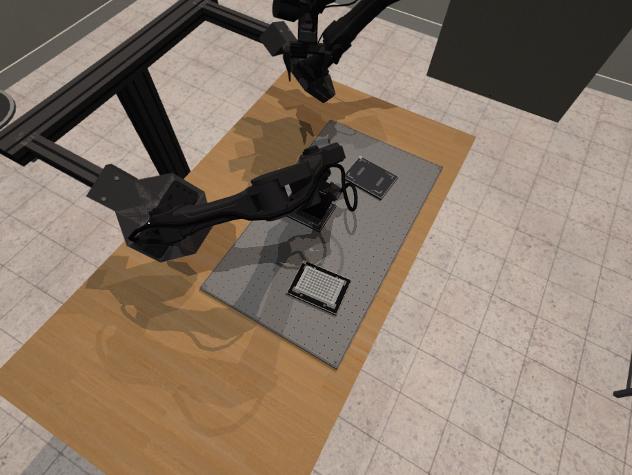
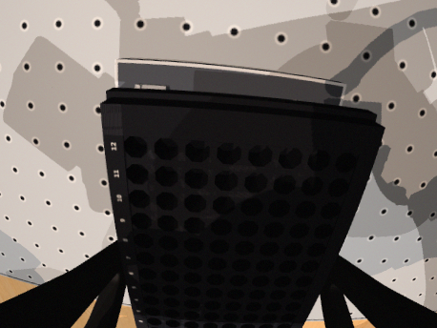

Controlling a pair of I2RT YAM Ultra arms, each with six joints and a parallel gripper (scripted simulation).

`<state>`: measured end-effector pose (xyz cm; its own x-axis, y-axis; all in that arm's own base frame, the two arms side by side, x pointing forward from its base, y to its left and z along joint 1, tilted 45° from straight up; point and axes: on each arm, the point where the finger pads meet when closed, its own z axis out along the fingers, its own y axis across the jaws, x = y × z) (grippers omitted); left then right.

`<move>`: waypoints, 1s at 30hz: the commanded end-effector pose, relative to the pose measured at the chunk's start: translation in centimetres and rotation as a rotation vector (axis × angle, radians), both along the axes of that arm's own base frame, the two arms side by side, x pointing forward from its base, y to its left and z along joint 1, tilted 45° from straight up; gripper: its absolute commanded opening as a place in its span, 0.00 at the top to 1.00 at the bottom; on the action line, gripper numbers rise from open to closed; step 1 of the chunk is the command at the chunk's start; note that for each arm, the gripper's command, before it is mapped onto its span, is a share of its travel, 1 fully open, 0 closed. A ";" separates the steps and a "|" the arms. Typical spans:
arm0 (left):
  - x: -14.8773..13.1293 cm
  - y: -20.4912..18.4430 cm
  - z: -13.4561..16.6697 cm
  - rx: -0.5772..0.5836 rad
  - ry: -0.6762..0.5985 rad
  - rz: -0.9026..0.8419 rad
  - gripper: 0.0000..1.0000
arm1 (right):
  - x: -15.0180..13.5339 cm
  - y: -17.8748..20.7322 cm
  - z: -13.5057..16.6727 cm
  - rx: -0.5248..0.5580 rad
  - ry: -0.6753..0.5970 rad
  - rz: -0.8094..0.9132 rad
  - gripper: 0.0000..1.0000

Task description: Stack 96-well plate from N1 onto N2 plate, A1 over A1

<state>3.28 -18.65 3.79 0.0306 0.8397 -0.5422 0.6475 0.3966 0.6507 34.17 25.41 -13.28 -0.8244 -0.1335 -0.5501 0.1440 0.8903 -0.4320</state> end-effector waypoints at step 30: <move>10.1 -17.1 -9.5 -0.134 0.151 -0.116 0.00 | 7.9 -15.6 18.5 -0.048 0.041 0.052 0.20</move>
<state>13.10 -31.04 -6.23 -0.1131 0.8523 -0.5107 0.7211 0.4240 0.5479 42.00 8.87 4.18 -0.8431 -0.1515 -0.5161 0.1374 0.8670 -0.4789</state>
